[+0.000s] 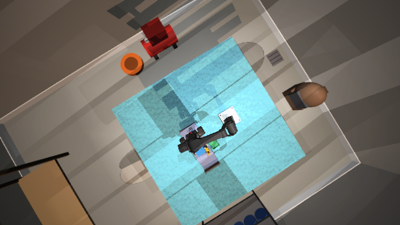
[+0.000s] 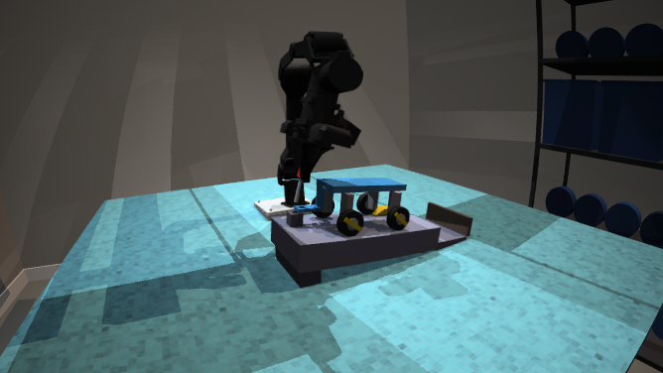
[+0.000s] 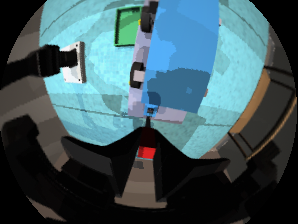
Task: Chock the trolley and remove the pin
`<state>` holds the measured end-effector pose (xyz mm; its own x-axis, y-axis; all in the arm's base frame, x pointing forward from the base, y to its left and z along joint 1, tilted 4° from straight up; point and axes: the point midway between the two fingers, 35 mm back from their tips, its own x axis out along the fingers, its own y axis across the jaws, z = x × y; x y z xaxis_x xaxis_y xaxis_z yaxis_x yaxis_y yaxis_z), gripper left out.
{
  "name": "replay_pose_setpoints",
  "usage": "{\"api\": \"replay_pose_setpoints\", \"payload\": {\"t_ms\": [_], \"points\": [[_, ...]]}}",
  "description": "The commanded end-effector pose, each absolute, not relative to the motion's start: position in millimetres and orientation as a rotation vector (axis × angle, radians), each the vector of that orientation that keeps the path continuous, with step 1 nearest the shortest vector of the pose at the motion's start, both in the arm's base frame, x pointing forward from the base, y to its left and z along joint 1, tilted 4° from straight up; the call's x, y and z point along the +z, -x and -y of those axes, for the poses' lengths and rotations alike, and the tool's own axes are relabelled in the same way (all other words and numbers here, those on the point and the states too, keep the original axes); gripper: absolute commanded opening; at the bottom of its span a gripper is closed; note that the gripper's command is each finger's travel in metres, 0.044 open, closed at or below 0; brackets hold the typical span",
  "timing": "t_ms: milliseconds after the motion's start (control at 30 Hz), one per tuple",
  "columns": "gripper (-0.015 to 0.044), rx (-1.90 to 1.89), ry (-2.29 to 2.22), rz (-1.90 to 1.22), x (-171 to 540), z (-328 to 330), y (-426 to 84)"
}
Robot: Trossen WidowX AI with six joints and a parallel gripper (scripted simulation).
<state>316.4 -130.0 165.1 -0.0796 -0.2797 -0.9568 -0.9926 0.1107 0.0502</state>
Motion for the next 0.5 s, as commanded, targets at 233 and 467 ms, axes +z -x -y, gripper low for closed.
{"api": "replay_pose_setpoints", "payload": {"t_ms": [233, 467], "points": [[0.0, 1.023, 1.309, -1.521, 170, 143, -316], [0.0, 1.022, 1.309, -1.521, 172, 154, -315]]}}
